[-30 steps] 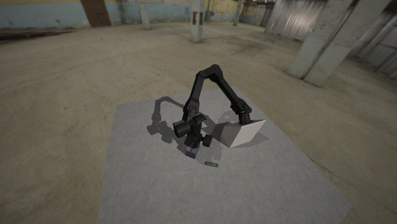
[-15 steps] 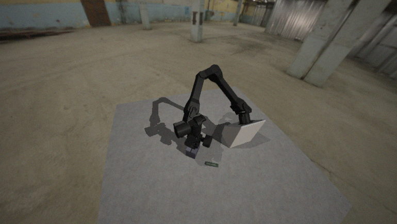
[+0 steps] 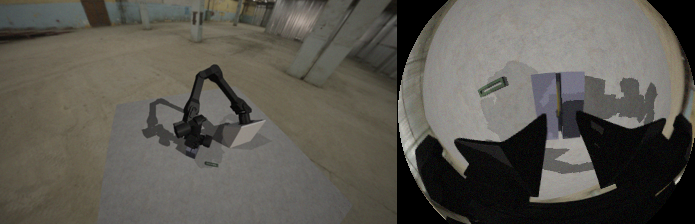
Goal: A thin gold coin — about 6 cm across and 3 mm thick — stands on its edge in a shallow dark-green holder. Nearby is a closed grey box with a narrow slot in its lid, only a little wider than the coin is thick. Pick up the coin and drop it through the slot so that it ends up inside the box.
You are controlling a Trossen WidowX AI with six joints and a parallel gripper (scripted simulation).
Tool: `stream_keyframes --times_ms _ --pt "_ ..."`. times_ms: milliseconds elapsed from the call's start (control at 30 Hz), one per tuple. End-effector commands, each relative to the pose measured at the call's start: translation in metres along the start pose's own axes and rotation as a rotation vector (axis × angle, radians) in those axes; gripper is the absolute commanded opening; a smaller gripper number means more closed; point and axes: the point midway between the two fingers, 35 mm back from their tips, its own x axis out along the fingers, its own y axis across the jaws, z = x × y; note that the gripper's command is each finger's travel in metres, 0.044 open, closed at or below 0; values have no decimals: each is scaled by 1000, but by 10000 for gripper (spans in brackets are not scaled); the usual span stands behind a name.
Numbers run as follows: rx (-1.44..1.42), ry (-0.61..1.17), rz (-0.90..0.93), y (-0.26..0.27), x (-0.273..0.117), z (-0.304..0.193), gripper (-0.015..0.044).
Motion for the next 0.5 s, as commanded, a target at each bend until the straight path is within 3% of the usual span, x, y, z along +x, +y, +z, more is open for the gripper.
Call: stream_keyframes --times_ms 0,200,300,467 --pt "1 0 1 0 -3 0 213" --pt "-1 0 1 0 -21 0 371" --pt "-6 4 -2 2 -54 -2 440" --pt "-7 5 -2 2 -57 -3 440"
